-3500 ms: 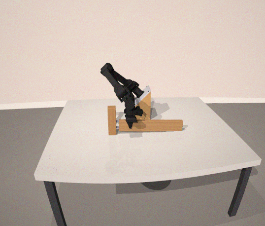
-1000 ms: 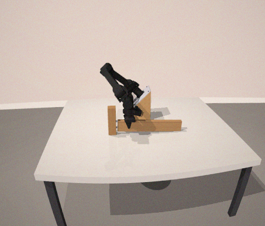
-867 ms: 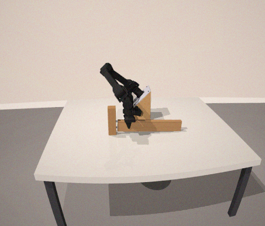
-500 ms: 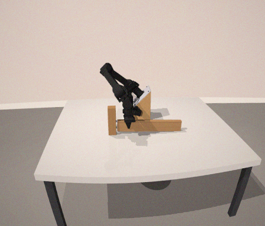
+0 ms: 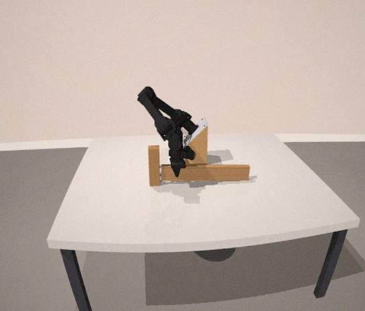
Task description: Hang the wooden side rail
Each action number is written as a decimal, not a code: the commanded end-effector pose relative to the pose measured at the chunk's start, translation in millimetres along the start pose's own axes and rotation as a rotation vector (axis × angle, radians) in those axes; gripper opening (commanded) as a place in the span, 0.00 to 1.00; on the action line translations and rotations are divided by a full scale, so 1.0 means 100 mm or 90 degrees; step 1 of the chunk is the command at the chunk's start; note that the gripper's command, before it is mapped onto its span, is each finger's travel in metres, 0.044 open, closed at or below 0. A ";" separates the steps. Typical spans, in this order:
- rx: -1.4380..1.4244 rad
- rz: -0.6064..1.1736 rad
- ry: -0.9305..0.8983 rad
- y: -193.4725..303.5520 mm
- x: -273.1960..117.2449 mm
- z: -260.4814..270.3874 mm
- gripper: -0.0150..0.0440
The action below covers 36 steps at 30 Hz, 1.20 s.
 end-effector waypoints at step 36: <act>-0.001 0.002 0.004 0.06 -0.01 -0.01 0.25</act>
Point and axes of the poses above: the point midway between the two fingers, 35 mm back from their tips, its own x axis out along the fingers, its own z axis across the jaws, y = z × x, the point moved 2 cm from there along -x, back along the fingers, and after that the axes turned 3 degrees about x, right-handed, at the moved point
